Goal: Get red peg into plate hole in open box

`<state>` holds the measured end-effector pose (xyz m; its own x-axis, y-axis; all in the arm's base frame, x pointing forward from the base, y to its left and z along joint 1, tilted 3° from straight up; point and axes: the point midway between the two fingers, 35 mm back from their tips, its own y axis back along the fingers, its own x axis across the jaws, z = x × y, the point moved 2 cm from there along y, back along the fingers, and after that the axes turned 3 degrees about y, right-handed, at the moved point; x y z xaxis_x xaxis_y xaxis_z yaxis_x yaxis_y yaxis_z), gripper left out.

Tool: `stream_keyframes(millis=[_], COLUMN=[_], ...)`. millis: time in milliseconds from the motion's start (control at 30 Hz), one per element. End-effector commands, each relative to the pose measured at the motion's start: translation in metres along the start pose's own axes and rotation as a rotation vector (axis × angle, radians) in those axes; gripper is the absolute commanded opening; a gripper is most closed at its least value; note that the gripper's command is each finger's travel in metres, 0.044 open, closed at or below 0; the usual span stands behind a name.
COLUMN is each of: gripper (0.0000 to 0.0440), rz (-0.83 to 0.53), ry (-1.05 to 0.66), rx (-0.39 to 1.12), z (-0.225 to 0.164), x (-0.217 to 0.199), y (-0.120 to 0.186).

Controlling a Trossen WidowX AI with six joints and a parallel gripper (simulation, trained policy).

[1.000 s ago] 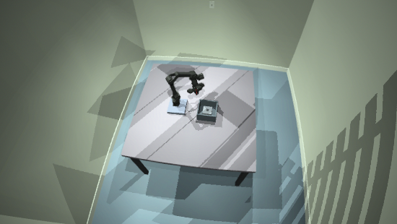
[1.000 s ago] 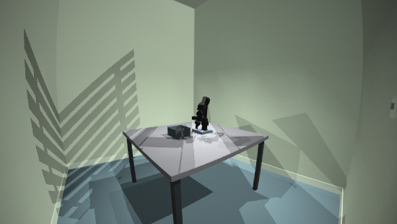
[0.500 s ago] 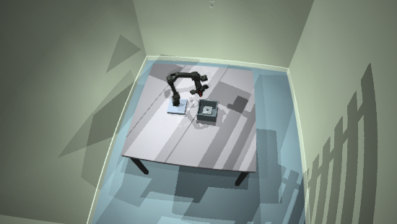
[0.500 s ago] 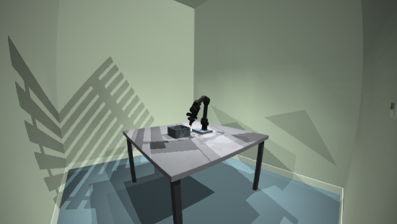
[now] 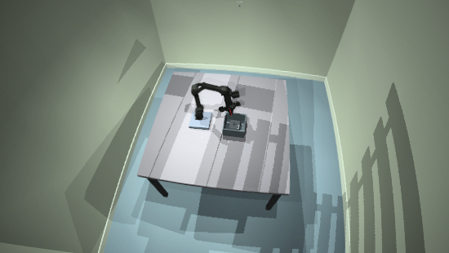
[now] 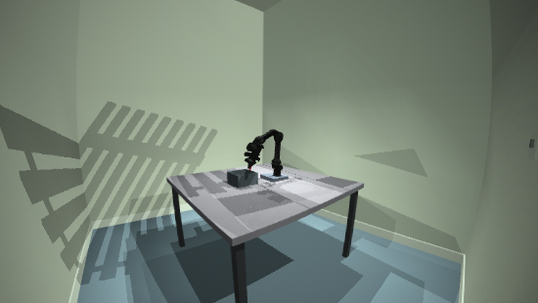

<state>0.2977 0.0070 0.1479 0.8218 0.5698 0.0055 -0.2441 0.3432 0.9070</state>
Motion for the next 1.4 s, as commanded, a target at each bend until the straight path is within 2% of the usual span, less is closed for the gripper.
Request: stream_keyframes(millis=[0, 567, 633, 833, 967, 1000, 1333, 1367], gripper=[0.0000, 0.0000, 0.0014, 0.0153, 0.0161, 0.0178, 0.0440, 0.0440], rz=[-0.004, 0.013, 0.014, 0.014, 0.023, 0.031, 0.088, 0.097], ry=[0.005, 0.115, 0.136, 0.173, 0.217, 0.219, 0.222, 0.221], rx=[-0.003, 0.063, 0.081, 0.138, 0.138, 0.139, 0.198, 0.203], z=[0.014, 0.047, 0.046, 0.043, 0.052, 0.055, 0.074, 0.077], x=[0.001, 0.004, 0.004, 0.004, 0.005, 0.008, 0.033, 0.036], y=[-0.010, -0.068, -0.075, -0.094, -0.095, -0.093, -0.086, -0.084])
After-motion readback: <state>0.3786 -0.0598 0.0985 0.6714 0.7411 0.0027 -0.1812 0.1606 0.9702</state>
